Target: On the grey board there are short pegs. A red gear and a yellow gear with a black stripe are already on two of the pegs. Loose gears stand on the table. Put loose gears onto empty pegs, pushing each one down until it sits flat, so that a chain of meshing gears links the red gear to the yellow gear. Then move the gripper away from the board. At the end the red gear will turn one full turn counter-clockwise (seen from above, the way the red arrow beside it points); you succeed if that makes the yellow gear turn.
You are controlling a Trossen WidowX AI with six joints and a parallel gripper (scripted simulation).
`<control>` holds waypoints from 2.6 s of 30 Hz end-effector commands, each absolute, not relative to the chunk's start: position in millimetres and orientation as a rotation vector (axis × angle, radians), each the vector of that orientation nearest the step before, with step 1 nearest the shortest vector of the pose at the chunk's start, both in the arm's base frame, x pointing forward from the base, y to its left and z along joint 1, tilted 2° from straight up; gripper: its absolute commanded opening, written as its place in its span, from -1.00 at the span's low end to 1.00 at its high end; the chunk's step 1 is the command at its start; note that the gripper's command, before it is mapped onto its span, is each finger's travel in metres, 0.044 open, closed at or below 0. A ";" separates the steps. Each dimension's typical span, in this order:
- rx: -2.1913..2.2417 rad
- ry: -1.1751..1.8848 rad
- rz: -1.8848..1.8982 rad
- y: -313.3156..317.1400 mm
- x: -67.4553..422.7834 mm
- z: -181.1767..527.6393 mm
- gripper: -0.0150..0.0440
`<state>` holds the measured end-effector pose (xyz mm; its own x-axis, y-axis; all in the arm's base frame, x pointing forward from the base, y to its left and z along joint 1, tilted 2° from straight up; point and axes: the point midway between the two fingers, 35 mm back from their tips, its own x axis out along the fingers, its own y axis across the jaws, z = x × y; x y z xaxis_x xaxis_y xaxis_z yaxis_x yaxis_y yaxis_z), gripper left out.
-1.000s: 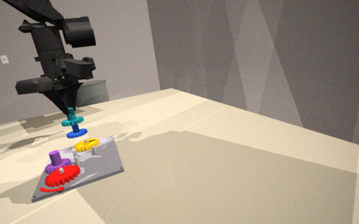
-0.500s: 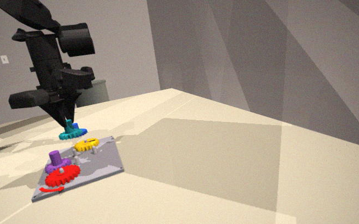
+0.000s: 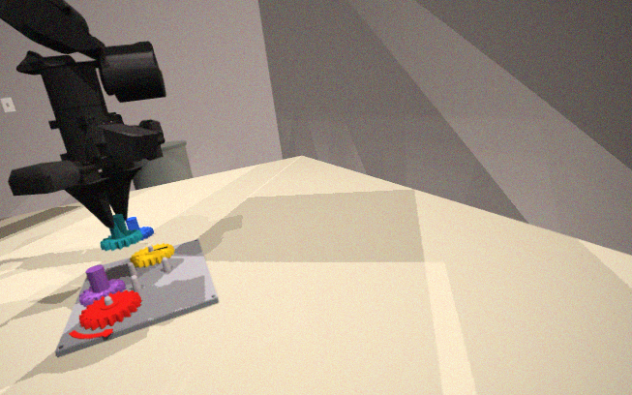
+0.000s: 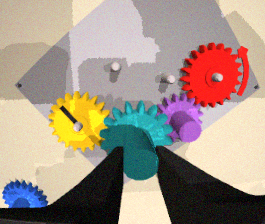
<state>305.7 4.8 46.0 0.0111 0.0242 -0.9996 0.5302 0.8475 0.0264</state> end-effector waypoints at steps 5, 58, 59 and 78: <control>0.535 1.507 -0.492 4.6 305.9 47.1 -0.49; 0.748 1.448 -0.704 4.9 306.1 7.8 -0.49; 0.744 1.449 -0.700 4.9 306.2 9.1 -0.49; 0.479 1.519 -0.436 4.9 305.9 6.3 -0.49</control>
<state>306.8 5.3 11.1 0.0148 0.0245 -0.9996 0.5848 0.8107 0.0285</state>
